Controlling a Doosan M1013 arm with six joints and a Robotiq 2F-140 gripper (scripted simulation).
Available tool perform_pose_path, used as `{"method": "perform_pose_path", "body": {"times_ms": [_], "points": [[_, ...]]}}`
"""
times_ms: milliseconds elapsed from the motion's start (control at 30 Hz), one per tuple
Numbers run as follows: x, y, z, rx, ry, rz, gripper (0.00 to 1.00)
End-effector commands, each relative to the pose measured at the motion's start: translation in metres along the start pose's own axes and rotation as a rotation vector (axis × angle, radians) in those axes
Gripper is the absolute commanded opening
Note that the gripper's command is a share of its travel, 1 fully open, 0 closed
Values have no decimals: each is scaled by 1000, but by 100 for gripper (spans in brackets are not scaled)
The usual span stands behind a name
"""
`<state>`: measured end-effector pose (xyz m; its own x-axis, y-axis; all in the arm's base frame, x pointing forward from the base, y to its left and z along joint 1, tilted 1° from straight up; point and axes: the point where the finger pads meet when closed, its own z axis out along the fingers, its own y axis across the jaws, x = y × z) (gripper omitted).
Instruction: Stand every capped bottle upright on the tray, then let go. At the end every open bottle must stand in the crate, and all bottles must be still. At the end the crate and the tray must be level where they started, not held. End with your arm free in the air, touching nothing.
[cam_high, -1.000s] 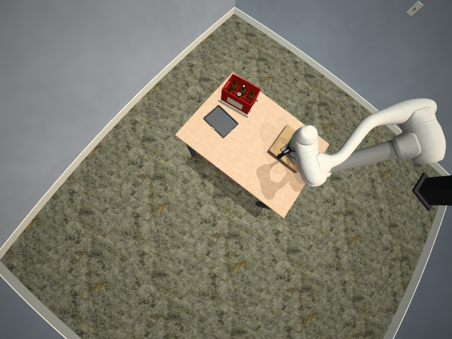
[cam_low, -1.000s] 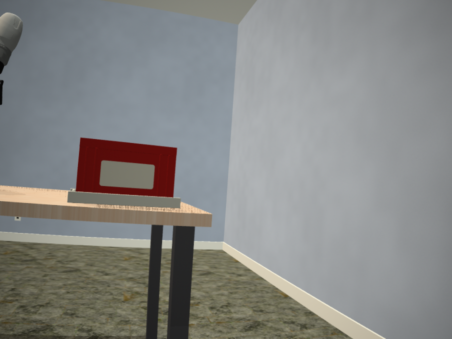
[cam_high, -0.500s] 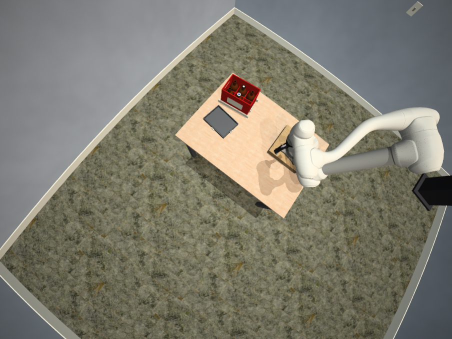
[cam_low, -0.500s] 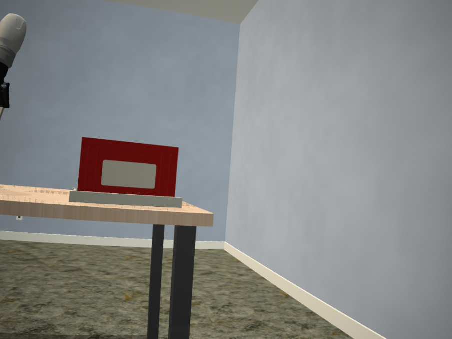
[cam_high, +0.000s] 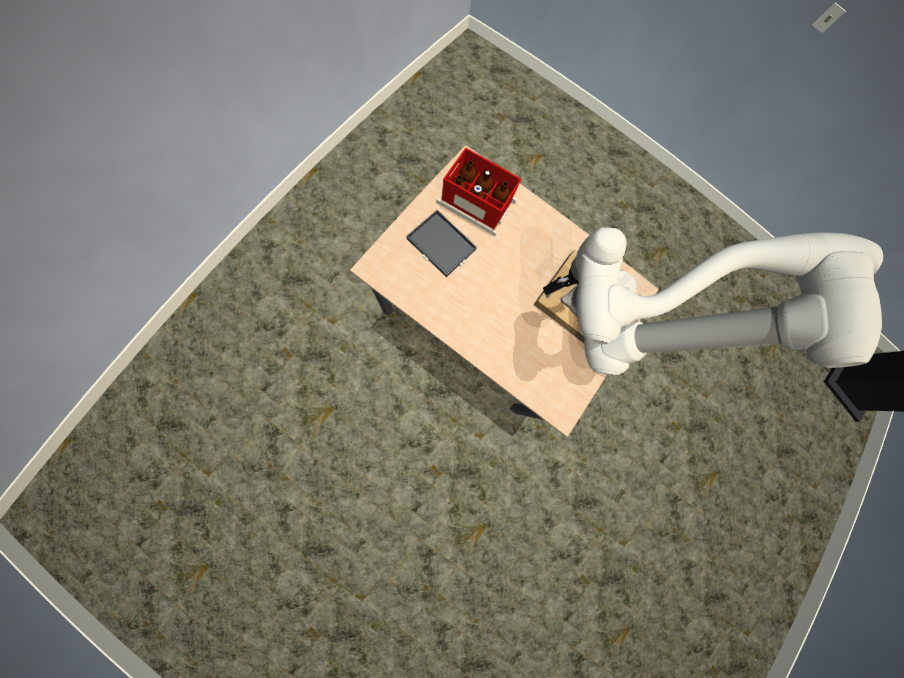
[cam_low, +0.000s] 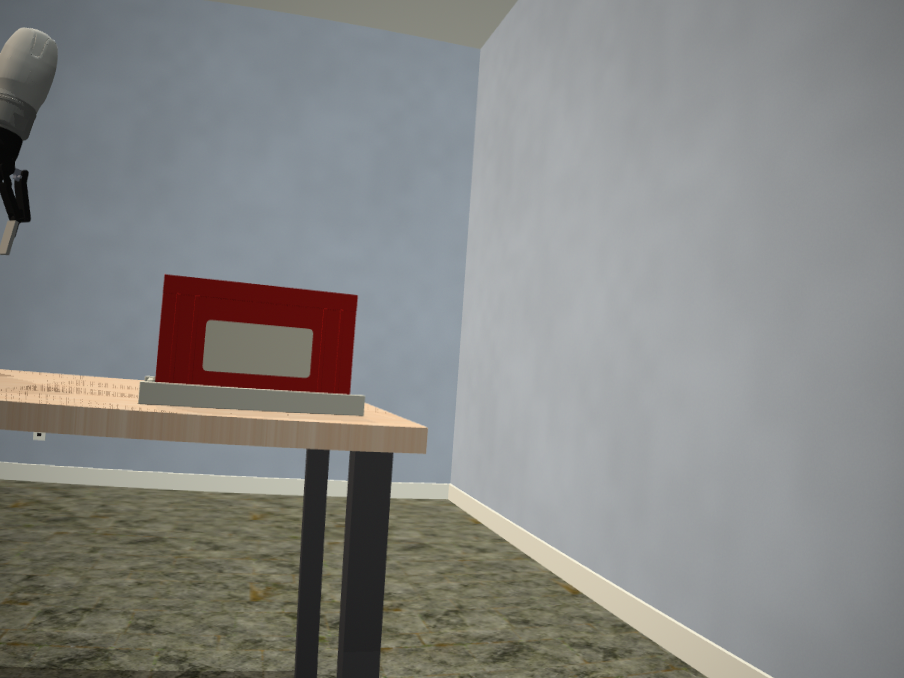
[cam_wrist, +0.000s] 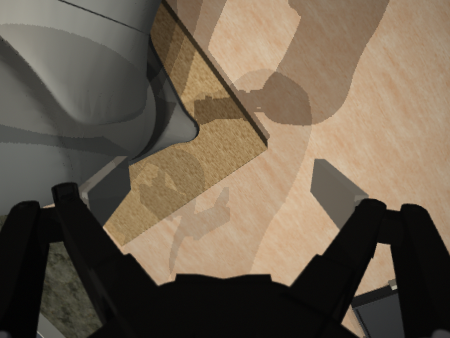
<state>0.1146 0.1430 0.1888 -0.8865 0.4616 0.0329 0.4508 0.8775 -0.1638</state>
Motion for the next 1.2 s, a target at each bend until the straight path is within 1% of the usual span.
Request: {"method": "perform_pose_path", "body": {"times_ms": [0,333,433,900,1000,1167], "points": [[-11,-1,2,-9,3,40,100],[-43,-3,10,-35,9,165,100],[-41,-4,9,-33,6,159,100],[-87,-8,13,-70,16,334,100],[-85,-9,12,-68,14,328,100],[-101,-10,13,-81,18,391,100]]}}
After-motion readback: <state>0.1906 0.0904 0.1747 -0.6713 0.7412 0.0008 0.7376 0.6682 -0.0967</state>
